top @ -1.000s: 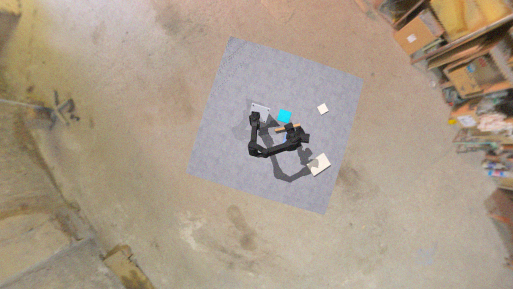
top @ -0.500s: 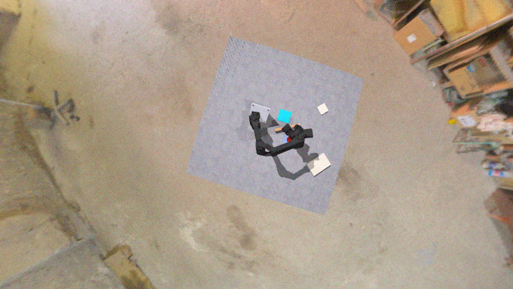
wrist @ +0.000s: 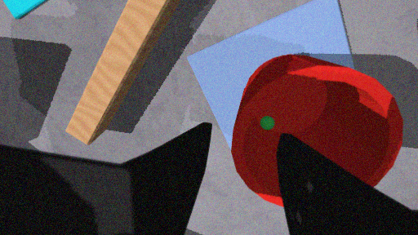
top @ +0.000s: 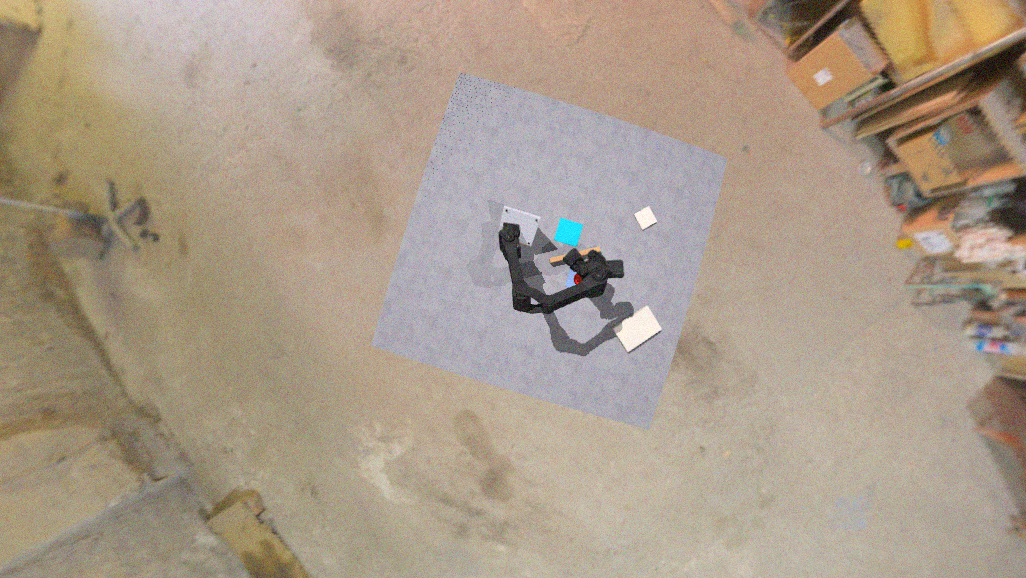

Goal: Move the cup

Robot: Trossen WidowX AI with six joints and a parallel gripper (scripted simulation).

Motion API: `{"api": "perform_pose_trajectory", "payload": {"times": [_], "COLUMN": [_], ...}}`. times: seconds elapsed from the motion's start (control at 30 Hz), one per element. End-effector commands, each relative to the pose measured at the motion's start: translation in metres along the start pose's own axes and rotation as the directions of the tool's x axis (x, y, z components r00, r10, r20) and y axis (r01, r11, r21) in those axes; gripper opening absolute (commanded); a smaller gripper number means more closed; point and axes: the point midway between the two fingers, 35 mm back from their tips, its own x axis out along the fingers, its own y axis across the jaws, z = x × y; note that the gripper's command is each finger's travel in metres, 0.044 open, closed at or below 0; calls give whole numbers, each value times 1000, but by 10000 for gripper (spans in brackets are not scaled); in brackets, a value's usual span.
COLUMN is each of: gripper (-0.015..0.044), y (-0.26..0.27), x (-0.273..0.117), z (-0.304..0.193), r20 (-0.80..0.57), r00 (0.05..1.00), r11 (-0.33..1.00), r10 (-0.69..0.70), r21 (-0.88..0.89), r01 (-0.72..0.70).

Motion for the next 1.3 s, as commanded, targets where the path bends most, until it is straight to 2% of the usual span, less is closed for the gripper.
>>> {"api": "perform_pose_trajectory", "payload": {"times": [0.0,0.83,0.93,1.27], "gripper": [148,148,69,2], "y": [0,0,0,0], "x": [7,42,40,40], "z": [0,-2,-2,-2], "r20": [-3,-7,-5,-5], "r00": [1000,1000,1000,1000], "r11": [1000,1000,1000,1000], "r10": [-3,-5,-1,-1], "r21": [-4,-4,0,0], "r01": [3,5,1,1]}}
